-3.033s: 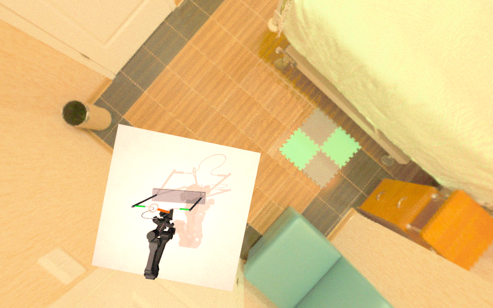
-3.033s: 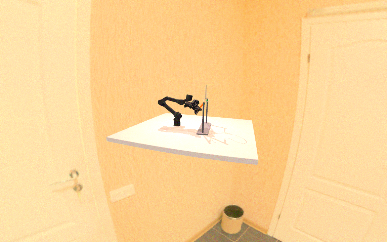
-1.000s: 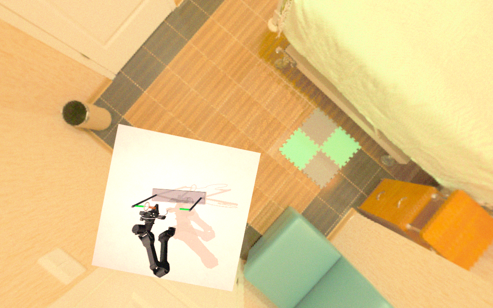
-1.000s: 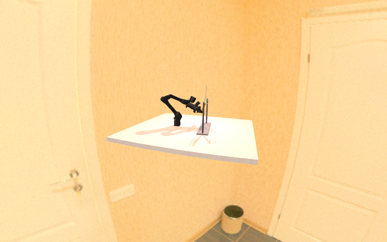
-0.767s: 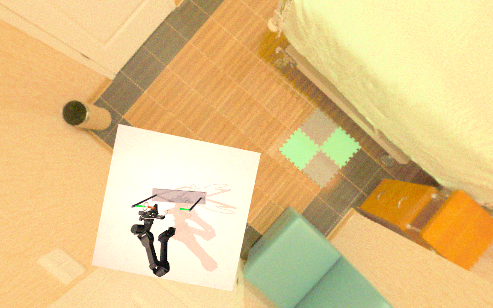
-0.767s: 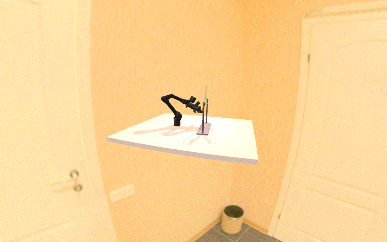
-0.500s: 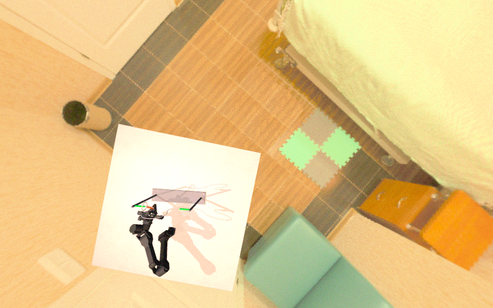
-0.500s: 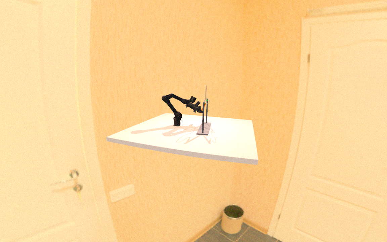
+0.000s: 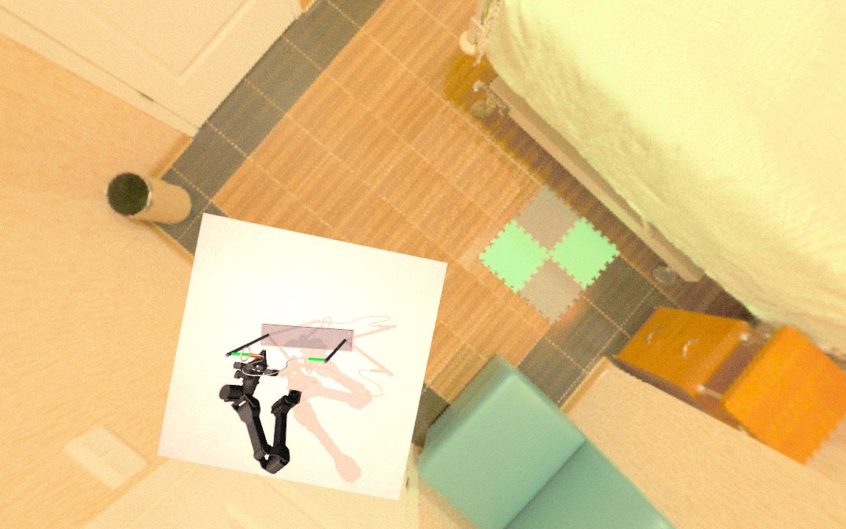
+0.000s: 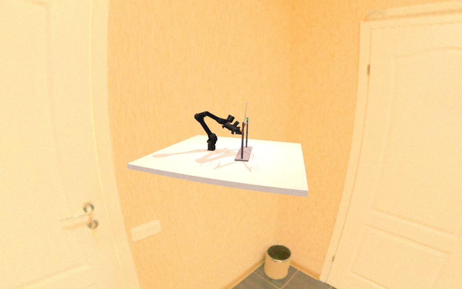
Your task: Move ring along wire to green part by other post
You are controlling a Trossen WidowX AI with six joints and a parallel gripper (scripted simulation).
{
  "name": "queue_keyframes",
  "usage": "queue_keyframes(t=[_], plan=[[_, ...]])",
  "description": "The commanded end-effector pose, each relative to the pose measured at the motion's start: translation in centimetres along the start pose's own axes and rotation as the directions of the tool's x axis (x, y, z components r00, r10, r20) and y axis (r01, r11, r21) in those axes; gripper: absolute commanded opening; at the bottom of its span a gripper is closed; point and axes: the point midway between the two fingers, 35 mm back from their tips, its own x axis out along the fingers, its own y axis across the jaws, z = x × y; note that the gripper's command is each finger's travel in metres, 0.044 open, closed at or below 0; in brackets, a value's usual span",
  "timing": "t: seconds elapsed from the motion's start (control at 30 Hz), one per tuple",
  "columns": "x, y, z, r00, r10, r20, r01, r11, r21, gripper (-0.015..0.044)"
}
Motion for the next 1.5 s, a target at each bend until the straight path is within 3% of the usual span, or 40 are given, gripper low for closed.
queue_keyframes(t=[0.0,0.9,1.3,1.47], plan=[[0.2,0.0,-0.5,1.000,-0.003,0.000,0.003,1.000,0.000,-0.0150],[0.7,0.1,-1.6,1.000,-0.003,0.000,0.003,1.000,0.000,-0.0150],[0.5,0.2,-1.6,1.000,0.000,-0.002,0.000,1.000,-0.002,0.0160],[-0.6,0.4,-1.7,1.000,-0.002,-0.009,0.002,1.000,0.001,0.0160]])
